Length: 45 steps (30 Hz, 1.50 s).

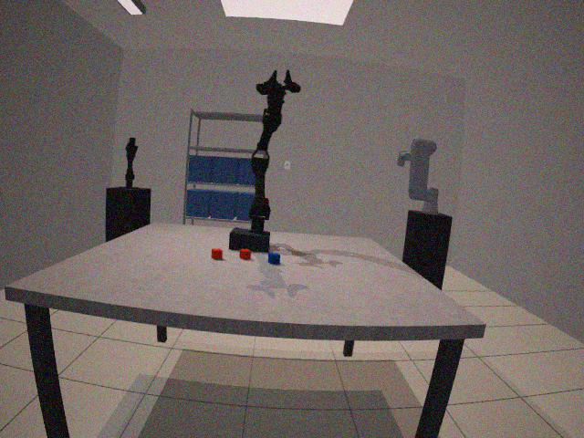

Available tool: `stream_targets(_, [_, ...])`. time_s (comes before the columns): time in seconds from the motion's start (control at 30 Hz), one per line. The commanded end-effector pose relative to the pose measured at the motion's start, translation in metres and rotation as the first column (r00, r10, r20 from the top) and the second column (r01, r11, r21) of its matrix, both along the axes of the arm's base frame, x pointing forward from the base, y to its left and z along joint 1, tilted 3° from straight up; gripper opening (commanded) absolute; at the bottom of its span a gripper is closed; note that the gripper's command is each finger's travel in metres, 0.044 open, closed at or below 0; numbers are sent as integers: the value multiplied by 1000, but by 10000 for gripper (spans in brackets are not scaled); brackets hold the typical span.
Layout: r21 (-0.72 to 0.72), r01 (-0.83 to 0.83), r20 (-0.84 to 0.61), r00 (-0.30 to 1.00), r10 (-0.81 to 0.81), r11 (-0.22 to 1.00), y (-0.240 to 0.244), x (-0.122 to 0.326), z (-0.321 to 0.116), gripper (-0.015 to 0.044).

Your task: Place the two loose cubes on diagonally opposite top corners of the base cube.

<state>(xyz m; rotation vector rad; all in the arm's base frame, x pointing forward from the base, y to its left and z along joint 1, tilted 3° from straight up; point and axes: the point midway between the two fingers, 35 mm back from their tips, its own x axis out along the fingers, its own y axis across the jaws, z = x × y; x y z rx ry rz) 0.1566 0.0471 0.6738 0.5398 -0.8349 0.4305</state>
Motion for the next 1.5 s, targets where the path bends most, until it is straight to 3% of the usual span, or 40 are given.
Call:
stream_targets(0.0, [-42, 15, -128, 992, -20, 999, 9, 41, -22, 265])
stream_targets(0.37, [-150, 59, -551, 824, -133, 987, 8, 166, -127, 265])
stream_targets(0.8, [-200, 86, -899, 380, -218, 976, -36, 248, -284, 265])
stream_targets(1.13, [-190, 121, -981, -60, -184, 974, -82, 254, -406, 265])
stream_targets(1.47, [-156, 184, -875, -482, -50, 970, -122, 217, -510, 265])
